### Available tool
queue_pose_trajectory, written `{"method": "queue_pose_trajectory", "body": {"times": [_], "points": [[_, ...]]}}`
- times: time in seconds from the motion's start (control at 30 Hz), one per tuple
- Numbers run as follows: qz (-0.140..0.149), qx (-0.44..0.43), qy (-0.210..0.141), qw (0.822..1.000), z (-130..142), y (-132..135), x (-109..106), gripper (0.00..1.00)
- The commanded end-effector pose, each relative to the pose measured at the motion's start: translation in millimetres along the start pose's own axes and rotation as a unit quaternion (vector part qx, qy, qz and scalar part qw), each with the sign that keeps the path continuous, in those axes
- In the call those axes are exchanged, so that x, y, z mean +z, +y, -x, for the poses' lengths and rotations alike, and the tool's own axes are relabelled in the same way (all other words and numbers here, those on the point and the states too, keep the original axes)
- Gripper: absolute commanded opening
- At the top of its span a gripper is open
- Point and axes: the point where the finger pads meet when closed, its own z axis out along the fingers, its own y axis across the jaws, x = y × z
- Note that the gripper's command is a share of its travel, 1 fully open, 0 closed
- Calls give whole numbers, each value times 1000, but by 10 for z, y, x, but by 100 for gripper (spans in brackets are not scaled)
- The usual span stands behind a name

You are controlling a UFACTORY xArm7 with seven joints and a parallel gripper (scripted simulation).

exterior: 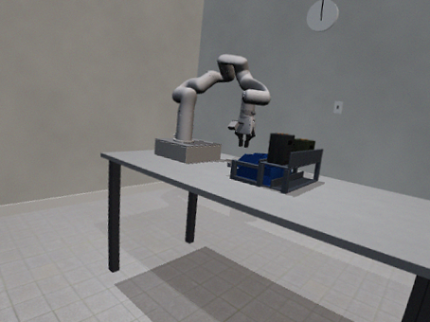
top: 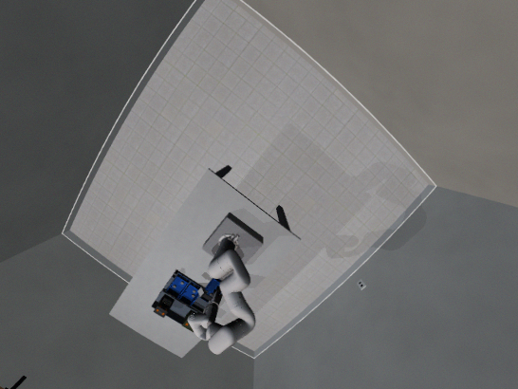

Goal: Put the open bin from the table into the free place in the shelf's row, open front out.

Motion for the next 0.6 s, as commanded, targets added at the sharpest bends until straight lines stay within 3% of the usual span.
{"method": "queue_pose_trajectory", "body": {"times": [0.0, 0.57], "points": [[-1, 0, -1, 1000, -1, -41, -18, 33], [-1, 0, -1, 1000, -1, -71, -25, 33]]}}
